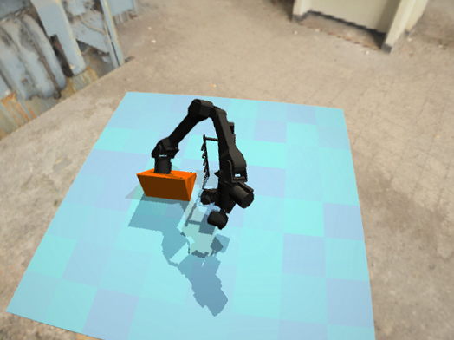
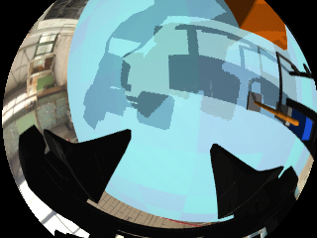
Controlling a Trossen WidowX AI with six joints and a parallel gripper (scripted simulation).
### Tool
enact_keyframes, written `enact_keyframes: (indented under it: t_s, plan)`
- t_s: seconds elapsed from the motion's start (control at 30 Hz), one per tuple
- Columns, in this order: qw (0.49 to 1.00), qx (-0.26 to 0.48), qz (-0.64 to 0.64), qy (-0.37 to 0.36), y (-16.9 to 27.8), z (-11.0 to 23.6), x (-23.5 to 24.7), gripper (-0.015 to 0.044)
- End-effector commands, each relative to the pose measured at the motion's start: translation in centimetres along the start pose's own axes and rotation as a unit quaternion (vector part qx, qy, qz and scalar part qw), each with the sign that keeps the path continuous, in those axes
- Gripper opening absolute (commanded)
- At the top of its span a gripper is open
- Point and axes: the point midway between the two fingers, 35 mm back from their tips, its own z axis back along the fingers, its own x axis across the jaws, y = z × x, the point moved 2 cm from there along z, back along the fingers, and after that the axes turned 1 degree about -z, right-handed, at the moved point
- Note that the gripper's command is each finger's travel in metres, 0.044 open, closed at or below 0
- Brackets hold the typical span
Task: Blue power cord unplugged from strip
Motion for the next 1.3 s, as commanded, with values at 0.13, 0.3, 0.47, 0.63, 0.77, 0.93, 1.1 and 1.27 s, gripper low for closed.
enact_keyframes:
  t_s: [0.13,0.3,0.47,0.63,0.77,0.93,1.1,1.27]
  plan:
    - [0.986,0.001,0.167,0.024,-1.0,1.2,-1.8,0.0269]
    - [0.916,0.017,0.396,0.055,-2.6,2.8,-4.3,0.0160]
    - [0.794,0.047,0.600,0.078,-4.2,4.3,-6.8,0.0160]
    - [0.653,0.083,0.748,0.087,-5.7,5.6,-9.0,0.0160]
    - [0.647,0.084,0.753,0.087,-5.8,5.6,-9.1,0.0160]
    - [0.647,0.084,0.753,0.087,-5.8,5.6,-9.1,0.0160]
    - [0.647,0.084,0.753,0.087,-5.8,5.6,-9.1,0.0160]
    - [0.647,0.084,0.753,0.087,-5.8,5.6,-9.1,0.0160]
